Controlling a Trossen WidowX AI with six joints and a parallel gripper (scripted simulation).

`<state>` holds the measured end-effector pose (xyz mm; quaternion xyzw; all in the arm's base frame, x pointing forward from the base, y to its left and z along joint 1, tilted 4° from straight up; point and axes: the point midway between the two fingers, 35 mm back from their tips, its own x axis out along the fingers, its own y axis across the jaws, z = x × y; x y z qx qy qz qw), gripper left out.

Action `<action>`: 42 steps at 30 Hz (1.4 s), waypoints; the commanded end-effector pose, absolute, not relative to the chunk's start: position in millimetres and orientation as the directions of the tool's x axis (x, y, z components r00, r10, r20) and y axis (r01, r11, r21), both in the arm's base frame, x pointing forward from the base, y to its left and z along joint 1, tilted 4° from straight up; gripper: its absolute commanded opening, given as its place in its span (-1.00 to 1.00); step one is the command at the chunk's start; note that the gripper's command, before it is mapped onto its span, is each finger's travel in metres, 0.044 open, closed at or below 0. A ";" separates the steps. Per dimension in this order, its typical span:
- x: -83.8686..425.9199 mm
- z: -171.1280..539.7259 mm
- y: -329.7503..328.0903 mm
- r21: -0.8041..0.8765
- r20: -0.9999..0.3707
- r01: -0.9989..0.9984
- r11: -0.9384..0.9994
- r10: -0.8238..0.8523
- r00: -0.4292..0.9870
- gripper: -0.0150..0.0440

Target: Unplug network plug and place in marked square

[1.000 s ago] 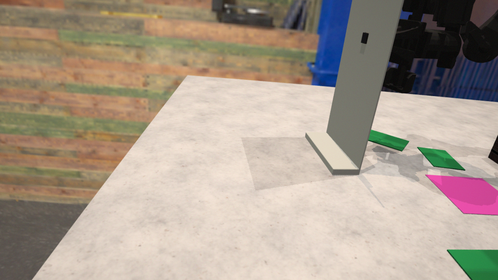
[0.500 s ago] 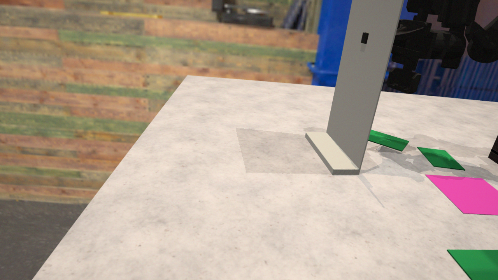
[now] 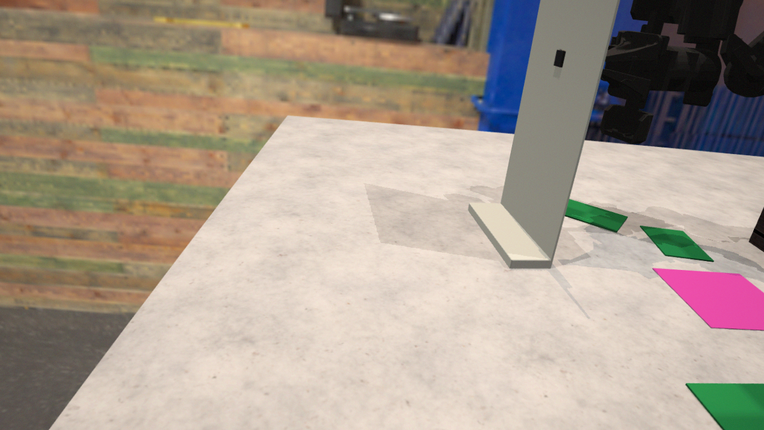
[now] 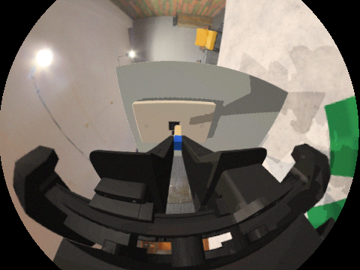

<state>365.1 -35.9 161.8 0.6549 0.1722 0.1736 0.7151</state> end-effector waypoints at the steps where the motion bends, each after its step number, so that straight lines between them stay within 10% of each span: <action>1: 360.5 161.4 -36.6 0.996 -0.019 -0.022 0.082 0.476 0.879 -0.49; 42: 333.0 161.1 -48.7 0.996 -0.022 -0.020 0.083 0.476 0.879 -0.49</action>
